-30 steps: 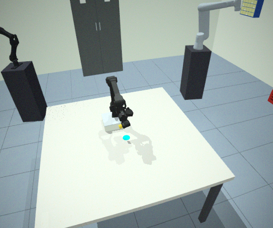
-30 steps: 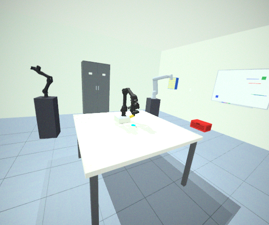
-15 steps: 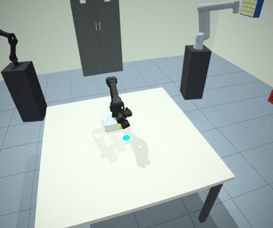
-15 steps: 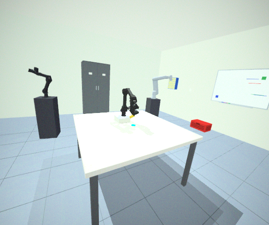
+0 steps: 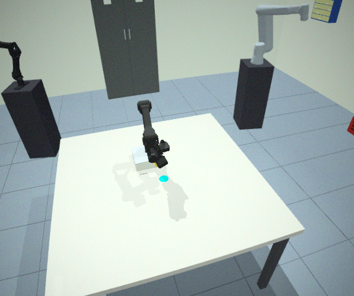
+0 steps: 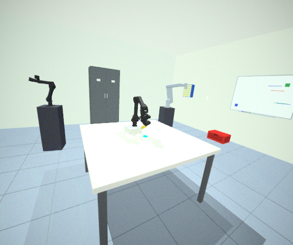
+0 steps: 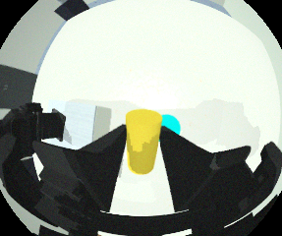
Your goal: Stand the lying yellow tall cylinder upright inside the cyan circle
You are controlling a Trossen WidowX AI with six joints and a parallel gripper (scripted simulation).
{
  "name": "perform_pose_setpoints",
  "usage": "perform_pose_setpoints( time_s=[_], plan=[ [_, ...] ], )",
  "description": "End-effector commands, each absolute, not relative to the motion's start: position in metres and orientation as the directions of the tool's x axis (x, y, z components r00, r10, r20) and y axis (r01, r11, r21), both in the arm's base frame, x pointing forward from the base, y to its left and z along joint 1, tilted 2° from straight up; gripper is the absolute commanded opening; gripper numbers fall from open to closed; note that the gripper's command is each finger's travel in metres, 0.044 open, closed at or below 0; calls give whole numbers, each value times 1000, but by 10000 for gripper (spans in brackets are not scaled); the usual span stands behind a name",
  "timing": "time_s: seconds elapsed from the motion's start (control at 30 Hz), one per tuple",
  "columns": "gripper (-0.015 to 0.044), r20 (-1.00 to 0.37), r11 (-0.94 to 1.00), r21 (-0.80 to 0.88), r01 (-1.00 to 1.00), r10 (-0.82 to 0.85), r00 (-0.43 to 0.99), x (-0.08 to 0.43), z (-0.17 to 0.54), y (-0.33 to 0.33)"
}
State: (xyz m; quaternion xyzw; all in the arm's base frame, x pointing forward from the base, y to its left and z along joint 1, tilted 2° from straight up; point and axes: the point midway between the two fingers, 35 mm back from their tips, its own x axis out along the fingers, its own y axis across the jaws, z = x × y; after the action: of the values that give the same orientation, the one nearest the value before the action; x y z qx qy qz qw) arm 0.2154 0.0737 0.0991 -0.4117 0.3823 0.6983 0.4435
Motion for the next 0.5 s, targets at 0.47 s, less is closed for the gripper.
perform_pose_setpoints(
  time_s=[0.47],
  plan=[
    [105,-860,-335,180,-925,404,-314,212,97,73]
  ],
)
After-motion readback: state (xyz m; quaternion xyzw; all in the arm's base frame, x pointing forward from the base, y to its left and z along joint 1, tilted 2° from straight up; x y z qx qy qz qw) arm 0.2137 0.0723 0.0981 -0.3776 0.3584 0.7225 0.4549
